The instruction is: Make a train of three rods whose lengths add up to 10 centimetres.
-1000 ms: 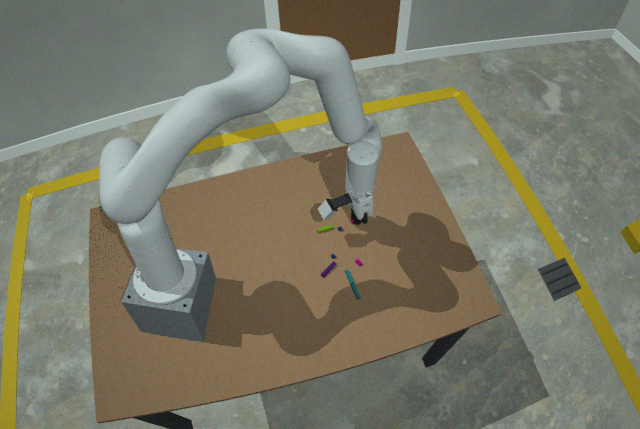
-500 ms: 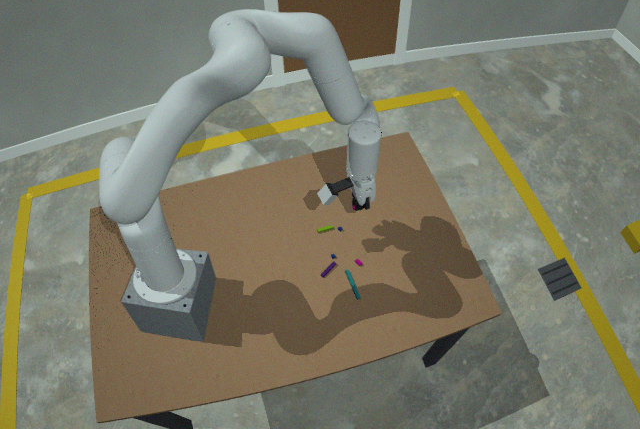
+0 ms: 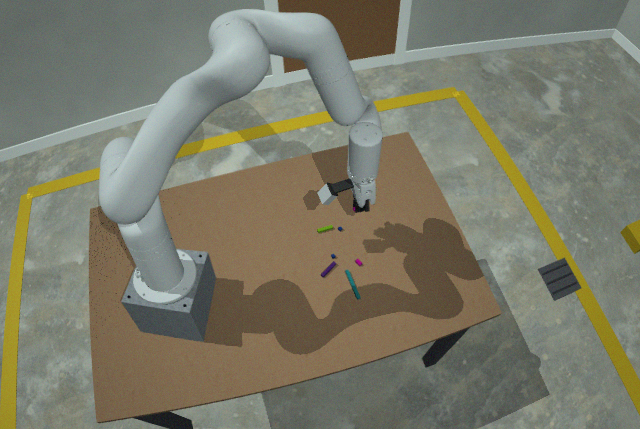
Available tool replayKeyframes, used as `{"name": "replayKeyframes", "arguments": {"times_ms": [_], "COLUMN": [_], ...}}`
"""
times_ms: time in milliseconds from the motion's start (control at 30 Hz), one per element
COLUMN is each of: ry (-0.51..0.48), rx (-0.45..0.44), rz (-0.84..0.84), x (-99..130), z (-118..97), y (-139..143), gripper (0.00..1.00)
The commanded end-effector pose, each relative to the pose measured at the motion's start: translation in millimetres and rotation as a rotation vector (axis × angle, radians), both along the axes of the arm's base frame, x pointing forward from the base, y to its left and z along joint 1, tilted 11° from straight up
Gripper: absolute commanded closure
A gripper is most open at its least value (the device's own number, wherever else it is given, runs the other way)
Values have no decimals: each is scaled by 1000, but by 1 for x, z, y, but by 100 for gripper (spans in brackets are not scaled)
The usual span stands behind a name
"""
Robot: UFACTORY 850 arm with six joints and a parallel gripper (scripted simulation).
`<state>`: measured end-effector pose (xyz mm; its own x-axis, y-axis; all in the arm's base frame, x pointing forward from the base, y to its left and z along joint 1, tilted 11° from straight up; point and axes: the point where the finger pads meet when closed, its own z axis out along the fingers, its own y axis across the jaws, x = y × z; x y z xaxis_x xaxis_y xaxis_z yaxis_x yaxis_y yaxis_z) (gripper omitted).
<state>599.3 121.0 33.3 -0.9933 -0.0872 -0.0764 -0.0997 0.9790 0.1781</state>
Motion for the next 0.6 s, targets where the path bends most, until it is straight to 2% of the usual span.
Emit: {"name": "replayKeyframes", "arguments": {"times_ms": [0, 100, 133, 567], "ry": [30, 37, 56, 135], "rx": [7, 9, 15, 42], "rz": [-164, -201, -301, -730], "x": [1, 1, 0, -7], "z": [-4, -4, -7, -18], "y": [-23, -28, -42, -100], "gripper": [96, 96, 96, 96]}}
